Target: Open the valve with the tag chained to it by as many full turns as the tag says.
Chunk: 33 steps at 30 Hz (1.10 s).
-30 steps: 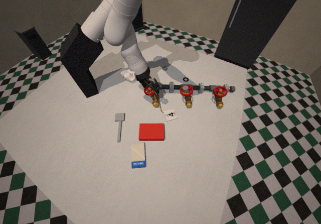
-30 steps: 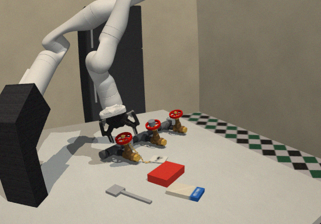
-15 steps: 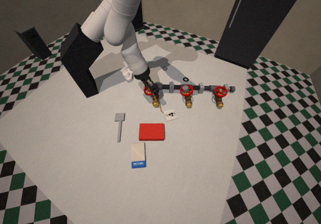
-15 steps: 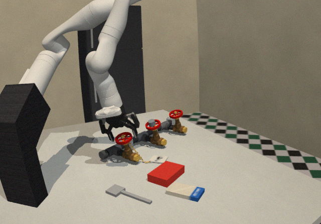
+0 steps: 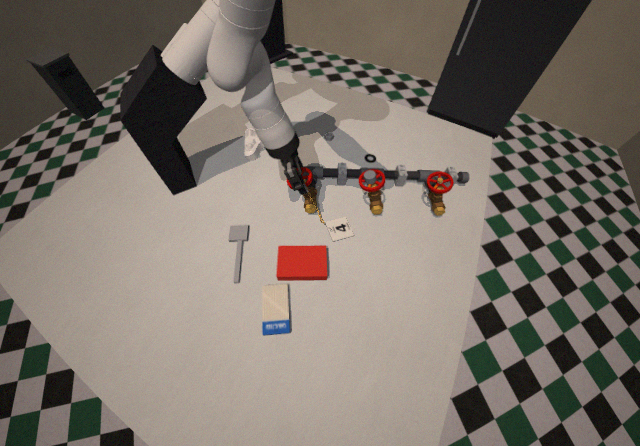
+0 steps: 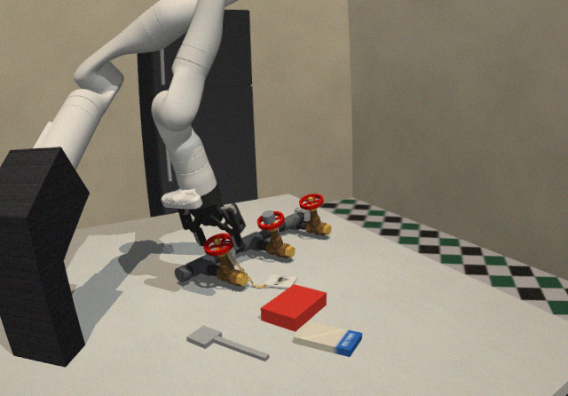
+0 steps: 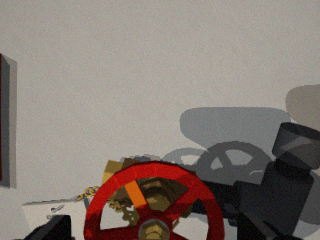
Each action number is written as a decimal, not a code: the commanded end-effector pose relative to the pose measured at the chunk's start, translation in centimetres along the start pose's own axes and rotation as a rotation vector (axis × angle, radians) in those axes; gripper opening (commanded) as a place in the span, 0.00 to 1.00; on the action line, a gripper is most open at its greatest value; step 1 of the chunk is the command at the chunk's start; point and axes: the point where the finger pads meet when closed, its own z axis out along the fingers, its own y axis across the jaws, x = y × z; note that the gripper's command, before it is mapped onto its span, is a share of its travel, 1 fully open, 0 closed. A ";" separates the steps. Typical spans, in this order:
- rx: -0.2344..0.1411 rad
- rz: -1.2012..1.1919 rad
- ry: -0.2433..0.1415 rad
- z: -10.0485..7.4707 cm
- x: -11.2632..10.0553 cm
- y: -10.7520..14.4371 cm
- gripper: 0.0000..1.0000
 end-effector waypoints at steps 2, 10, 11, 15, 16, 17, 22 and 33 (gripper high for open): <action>-0.008 0.165 0.003 -0.1 0.2 0.0 1.00; -0.006 0.383 0.004 -0.1 0.2 0.0 1.00; -0.006 0.420 0.004 -0.1 0.2 0.0 1.00; -0.006 0.572 0.004 -0.1 0.2 -0.1 1.00; -0.005 0.610 0.004 -0.1 0.2 -0.1 1.00; -0.005 0.649 0.004 -0.1 0.2 -0.1 1.00; -0.004 0.841 0.005 -0.1 0.2 -0.1 1.00; -0.002 1.178 0.005 -0.1 0.2 -0.2 1.00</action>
